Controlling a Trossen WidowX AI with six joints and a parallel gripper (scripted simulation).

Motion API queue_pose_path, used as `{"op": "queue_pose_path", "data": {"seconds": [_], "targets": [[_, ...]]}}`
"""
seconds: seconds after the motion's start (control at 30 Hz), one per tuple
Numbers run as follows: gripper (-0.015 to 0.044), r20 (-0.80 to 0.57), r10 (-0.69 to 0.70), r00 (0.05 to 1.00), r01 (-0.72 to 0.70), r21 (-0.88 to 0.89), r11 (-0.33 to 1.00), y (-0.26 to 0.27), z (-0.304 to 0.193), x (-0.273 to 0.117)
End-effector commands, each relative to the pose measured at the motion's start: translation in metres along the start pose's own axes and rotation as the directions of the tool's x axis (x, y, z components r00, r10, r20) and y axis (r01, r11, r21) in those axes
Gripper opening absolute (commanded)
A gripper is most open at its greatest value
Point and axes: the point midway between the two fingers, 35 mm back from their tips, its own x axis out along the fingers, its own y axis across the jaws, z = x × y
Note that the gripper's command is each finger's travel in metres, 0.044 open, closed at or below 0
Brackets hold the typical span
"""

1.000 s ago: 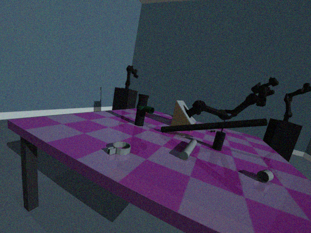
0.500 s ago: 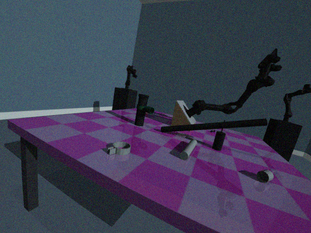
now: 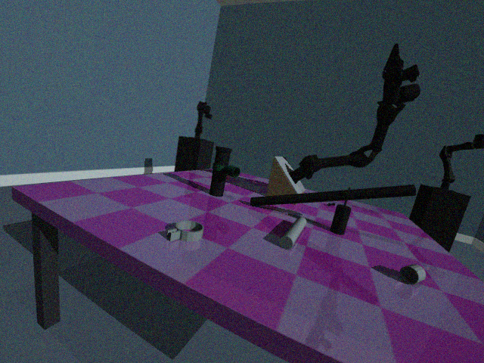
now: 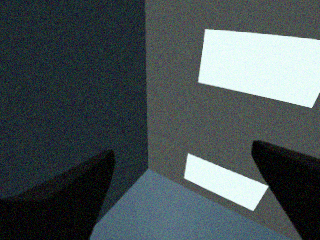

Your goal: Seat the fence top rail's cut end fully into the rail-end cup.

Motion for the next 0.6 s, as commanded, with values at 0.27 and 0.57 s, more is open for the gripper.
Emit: {"op": "queue_pose_path", "data": {"seconds": [0.27, 0.57], "targets": [[0.044, -0.281, 0.492, 0.824, -0.488, 0.088, 0.868, 0.145, -0.123, 0.027], [0.044, -0.419, 0.792, 0.444, -0.725, 0.35, 0.592, 0.246, -0.215, -0.015]]}}
